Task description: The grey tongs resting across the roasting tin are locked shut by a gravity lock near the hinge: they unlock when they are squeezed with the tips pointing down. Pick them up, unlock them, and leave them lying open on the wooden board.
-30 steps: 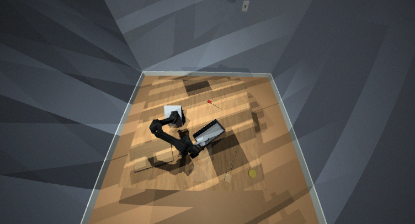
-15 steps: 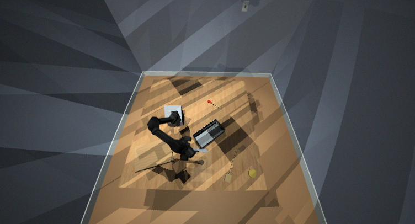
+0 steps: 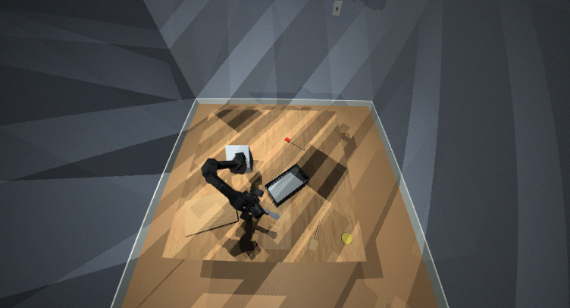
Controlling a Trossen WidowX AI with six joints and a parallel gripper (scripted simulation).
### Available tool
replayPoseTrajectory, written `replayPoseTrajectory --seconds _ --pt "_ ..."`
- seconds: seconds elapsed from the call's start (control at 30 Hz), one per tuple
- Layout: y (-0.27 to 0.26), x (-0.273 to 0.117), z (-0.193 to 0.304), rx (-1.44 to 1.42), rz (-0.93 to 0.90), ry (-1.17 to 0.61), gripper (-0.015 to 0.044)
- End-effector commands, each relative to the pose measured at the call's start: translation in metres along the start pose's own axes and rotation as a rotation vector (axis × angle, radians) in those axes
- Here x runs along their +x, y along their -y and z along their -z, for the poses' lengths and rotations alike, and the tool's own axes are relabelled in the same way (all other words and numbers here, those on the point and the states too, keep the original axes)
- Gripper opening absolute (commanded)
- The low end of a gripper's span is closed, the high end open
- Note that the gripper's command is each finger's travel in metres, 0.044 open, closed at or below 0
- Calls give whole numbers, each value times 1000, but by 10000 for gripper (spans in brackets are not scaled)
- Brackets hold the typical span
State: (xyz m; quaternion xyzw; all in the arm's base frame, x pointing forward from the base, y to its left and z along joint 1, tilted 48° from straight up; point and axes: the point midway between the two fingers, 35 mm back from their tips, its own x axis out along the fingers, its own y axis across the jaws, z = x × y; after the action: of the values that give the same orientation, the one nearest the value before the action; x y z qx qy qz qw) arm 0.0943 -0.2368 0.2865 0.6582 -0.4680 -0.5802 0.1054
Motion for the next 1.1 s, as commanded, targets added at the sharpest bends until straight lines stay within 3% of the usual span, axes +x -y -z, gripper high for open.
replayPoseTrajectory --seconds 0.0,1.07 --pt "-1 1 -1 -2 8 3 -150" --pt "-46 44 -68 -250 183 112 -150"
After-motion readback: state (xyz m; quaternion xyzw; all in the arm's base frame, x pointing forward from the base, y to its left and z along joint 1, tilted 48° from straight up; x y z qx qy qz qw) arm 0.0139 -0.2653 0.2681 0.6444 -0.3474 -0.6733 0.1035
